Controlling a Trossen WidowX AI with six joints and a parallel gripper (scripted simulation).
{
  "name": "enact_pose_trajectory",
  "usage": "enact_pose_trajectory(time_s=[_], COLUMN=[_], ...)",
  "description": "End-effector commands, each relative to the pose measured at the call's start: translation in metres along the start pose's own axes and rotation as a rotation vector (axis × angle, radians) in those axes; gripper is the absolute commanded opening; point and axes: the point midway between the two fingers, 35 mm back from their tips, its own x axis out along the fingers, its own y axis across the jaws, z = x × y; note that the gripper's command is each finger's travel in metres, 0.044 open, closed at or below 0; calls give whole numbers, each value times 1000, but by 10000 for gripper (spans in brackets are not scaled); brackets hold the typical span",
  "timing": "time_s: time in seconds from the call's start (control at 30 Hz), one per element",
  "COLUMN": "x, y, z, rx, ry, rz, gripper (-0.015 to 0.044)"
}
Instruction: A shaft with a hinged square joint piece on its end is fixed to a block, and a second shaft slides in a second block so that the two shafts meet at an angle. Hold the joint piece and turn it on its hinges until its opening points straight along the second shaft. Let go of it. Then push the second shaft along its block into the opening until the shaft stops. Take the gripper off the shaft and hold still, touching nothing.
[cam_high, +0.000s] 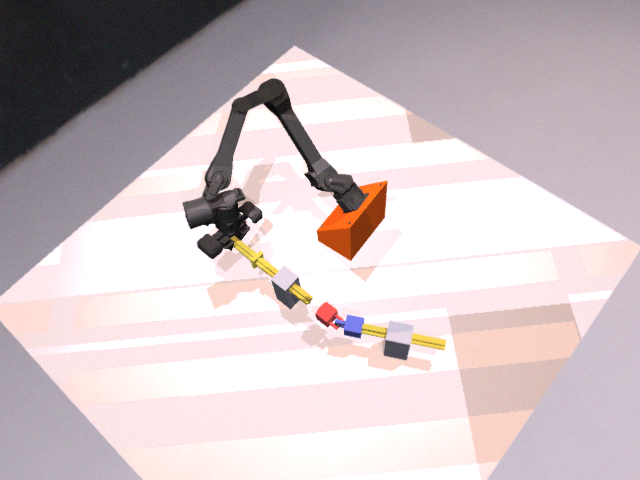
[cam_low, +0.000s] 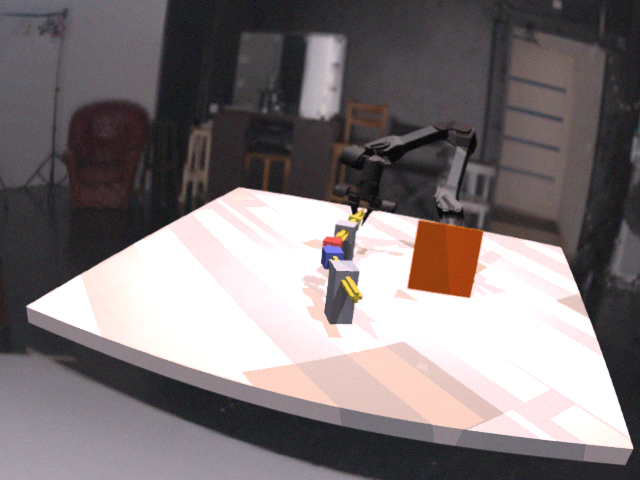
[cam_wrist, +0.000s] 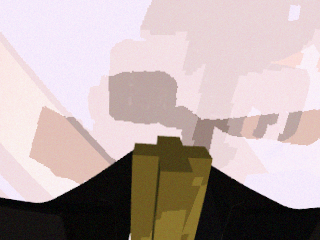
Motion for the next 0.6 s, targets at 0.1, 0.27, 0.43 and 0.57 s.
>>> enact_pose_trajectory(time_s=[0.1, 0.27, 0.43, 0.57], x=[0, 0, 0, 0], y=[0, 0, 0, 0], z=[0, 0, 0, 0], rx=[0, 0, 0, 0], ry=[0, 0, 0, 0], rz=[0, 0, 0, 0], gripper=[67, 67, 67, 67])
